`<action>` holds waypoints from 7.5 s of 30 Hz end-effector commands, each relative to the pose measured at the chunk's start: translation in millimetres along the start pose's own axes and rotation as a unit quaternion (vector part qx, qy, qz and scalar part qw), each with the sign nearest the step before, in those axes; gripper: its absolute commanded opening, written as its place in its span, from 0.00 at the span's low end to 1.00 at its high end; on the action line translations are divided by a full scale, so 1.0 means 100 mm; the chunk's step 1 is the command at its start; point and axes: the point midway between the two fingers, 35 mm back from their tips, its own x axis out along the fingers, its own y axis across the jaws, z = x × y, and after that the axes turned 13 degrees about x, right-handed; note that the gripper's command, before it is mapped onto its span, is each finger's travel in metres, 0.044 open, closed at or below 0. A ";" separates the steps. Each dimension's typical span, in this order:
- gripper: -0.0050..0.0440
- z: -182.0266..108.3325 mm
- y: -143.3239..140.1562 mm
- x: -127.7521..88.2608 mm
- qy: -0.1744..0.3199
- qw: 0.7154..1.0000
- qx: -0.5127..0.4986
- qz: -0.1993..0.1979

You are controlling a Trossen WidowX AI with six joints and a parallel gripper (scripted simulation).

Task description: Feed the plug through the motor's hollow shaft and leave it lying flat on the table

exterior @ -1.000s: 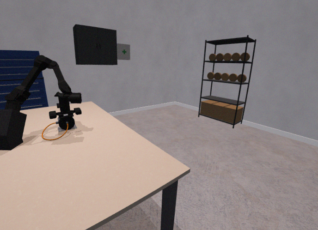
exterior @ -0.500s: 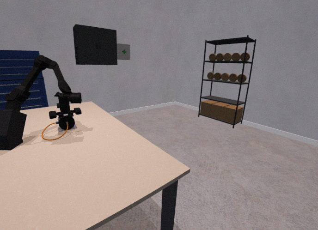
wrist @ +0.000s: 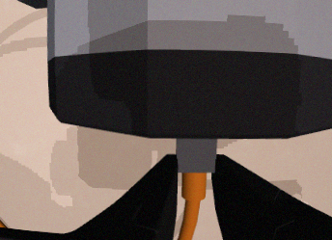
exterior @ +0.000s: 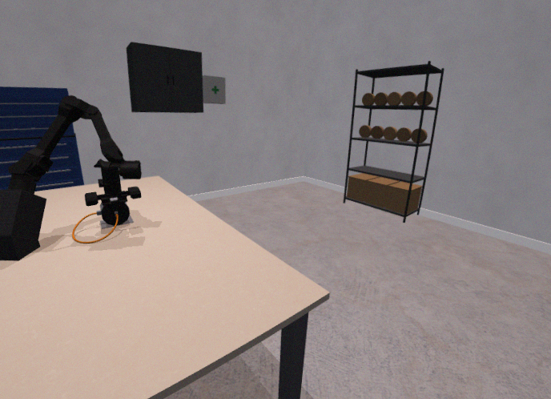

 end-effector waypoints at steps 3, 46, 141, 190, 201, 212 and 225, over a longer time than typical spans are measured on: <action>0.10 0.01 0.00 0.00 0.000 1.000 0.001 -0.002; 0.10 0.06 0.01 0.00 0.000 1.000 0.001 -0.002; 0.29 0.00 -0.02 0.08 0.000 1.000 -0.002 -0.003; 0.31 0.04 0.01 0.08 0.008 1.000 0.002 -0.004; 0.31 -0.15 -0.03 -0.09 0.000 1.000 0.001 -0.002; 0.31 -0.05 -0.01 0.01 0.000 1.000 0.001 -0.001; 0.31 0.00 0.00 0.09 0.000 1.000 0.001 -0.002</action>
